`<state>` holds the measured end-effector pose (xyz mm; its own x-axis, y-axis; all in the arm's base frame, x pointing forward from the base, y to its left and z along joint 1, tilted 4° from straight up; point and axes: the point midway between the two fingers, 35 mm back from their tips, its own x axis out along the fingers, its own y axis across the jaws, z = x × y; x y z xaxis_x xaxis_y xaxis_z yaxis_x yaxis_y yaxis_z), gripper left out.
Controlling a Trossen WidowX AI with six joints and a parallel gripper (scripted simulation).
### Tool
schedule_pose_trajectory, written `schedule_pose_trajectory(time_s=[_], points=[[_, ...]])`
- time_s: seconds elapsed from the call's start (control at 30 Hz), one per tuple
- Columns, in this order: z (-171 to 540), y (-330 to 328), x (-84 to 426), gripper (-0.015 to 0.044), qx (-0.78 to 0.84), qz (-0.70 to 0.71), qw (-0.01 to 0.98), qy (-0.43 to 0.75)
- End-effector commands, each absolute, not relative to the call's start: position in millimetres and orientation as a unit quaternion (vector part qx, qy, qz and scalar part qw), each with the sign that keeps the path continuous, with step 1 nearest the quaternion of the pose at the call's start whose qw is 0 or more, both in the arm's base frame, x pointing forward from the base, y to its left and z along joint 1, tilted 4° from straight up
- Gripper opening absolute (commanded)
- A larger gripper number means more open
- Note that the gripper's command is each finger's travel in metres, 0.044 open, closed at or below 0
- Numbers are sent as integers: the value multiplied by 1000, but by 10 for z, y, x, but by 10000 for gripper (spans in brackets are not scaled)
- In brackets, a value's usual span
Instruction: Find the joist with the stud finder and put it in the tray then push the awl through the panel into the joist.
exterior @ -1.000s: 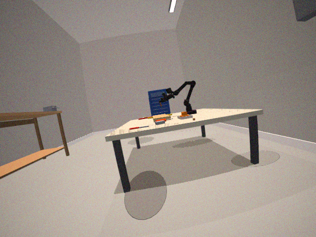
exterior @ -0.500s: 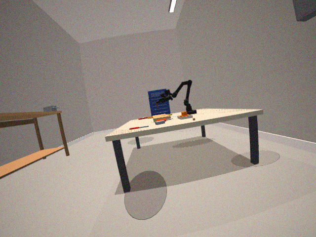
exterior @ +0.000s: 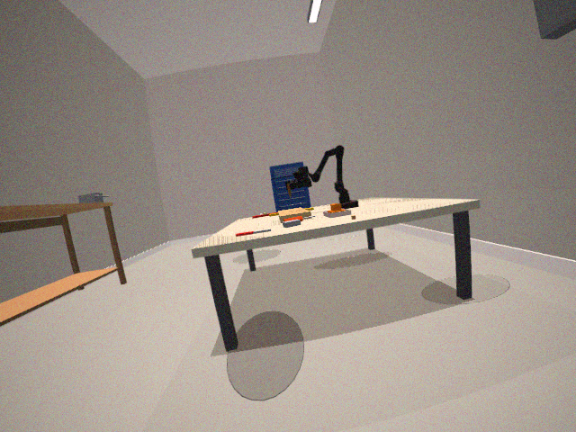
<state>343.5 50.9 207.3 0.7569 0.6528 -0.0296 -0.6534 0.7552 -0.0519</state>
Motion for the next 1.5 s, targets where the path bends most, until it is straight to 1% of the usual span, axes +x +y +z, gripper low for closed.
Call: schedule_pose_trajectory(time_s=[0.0,1.47], points=[[2060,602,3393,0,-34,379,925,-3],[1848,600,3427,0,-34,379,925,-3]])
